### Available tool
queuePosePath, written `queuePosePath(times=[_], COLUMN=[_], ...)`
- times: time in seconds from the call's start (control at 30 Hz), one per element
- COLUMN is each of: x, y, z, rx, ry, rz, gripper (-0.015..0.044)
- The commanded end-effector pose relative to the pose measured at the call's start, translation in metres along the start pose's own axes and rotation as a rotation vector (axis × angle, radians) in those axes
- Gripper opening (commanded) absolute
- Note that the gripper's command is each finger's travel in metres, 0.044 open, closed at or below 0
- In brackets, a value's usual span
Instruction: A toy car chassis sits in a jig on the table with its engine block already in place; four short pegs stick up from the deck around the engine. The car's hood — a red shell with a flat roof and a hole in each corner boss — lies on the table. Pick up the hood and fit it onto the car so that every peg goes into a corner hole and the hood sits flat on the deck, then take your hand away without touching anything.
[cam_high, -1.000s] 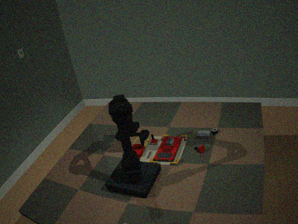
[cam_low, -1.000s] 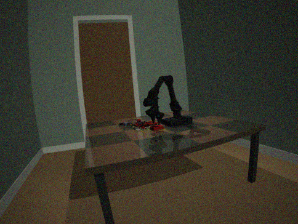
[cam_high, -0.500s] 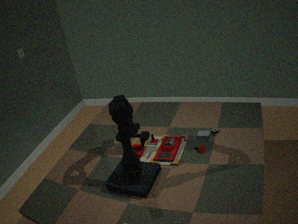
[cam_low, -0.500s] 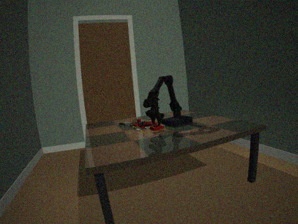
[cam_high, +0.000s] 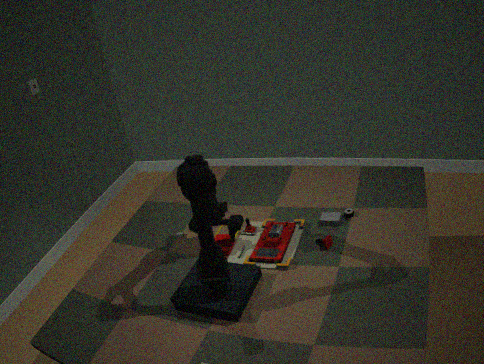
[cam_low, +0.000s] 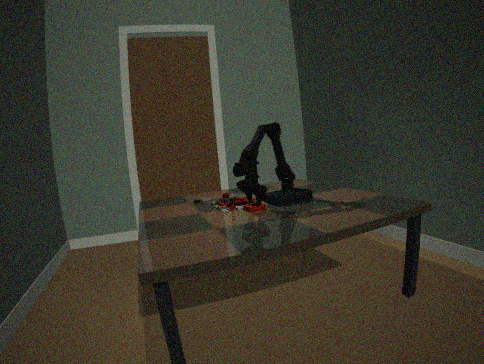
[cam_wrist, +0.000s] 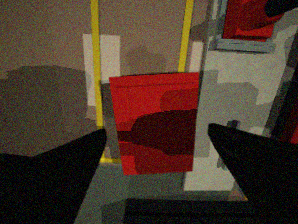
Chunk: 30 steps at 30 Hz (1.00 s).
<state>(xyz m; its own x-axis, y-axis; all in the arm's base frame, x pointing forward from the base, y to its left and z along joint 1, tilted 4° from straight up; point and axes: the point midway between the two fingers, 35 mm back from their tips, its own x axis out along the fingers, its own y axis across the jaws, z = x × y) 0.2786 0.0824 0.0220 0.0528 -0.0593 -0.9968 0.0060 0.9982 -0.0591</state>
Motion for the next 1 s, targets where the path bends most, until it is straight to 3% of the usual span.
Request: queuePosePath(times=[0.0, 0.97], x=[0.003, 0.017], y=[0.001, 0.0], z=[-0.001, -0.001], rx=[-0.004, -0.004], ry=[0.004, 0.004], rz=[0.004, 0.004], gripper=[0.044, 0.044])
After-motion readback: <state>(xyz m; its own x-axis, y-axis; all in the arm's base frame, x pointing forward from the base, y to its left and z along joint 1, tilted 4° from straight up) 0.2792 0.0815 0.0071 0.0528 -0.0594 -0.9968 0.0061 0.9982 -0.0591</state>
